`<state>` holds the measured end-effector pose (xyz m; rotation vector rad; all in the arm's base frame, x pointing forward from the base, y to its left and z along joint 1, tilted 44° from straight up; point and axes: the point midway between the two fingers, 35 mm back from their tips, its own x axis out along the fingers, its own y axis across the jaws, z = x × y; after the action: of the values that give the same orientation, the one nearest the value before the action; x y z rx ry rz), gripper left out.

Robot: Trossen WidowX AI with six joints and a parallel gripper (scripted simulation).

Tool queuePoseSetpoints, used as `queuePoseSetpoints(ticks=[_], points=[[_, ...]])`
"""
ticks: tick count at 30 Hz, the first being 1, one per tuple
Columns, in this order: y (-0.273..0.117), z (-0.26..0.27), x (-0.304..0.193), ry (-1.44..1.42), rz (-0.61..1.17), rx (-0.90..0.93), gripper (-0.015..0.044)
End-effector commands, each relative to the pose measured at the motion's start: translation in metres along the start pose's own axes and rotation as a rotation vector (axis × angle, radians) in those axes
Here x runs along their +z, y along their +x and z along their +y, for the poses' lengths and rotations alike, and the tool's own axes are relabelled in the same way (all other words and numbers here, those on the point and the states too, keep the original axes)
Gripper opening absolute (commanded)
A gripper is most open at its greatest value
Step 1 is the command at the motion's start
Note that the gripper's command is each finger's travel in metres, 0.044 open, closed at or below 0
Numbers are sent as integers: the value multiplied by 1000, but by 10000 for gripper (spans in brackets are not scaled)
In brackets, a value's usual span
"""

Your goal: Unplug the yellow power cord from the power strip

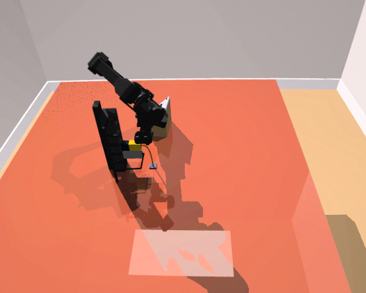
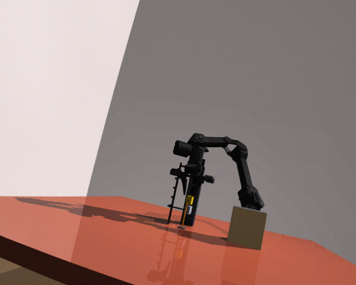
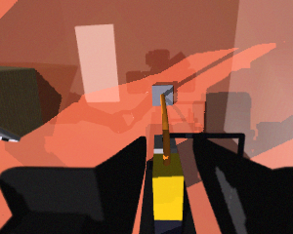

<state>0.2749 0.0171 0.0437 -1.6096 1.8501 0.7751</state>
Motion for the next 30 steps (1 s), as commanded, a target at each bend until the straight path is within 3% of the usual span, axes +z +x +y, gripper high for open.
queuePoseSetpoints(ticks=[1,30], points=[[1,1,-5,-4,10,-2,160],[1,1,-44,-4,12,-2,160]])
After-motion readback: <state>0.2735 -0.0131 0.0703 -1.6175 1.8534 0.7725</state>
